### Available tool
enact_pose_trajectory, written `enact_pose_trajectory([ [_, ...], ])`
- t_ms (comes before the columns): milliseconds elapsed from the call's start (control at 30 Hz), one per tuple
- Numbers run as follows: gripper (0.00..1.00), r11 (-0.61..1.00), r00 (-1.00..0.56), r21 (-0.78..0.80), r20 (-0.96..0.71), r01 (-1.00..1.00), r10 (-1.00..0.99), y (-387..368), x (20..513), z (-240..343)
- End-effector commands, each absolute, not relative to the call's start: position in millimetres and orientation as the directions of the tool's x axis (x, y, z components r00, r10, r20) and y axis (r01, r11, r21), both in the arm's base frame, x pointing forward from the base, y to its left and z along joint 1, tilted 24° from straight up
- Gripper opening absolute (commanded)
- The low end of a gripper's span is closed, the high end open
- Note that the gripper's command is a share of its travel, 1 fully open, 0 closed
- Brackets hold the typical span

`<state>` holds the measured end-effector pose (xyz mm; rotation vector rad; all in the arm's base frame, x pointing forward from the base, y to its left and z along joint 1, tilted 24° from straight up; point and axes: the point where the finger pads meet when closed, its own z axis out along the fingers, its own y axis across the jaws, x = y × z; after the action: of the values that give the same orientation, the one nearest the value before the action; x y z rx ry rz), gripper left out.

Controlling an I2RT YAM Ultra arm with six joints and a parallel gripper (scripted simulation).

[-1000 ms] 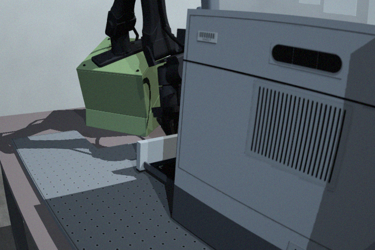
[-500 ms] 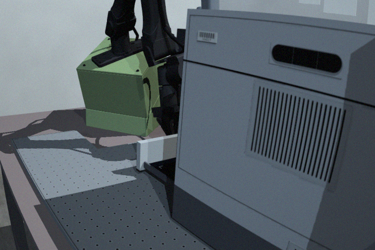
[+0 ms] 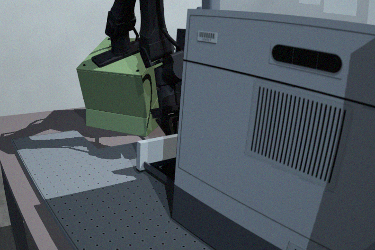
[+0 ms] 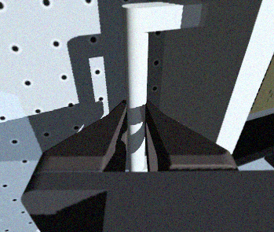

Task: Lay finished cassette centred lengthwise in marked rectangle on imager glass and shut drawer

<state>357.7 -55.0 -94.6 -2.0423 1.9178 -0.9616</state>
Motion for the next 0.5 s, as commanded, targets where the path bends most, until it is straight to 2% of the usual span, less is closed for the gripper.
enact_pose_trajectory([
  [0, 0.0, -0.169, -0.033, -0.578, 0.321, -0.798, -0.946, -54, 367, -96],
  [33, 0.0, -0.17, -0.04, -0.599, 0.321, -0.783, -0.946, -54, 379, -90],
  [467, 0.0, -0.174, -0.025, -0.58, 0.319, -0.796, -0.947, -49, 389, -90],
])
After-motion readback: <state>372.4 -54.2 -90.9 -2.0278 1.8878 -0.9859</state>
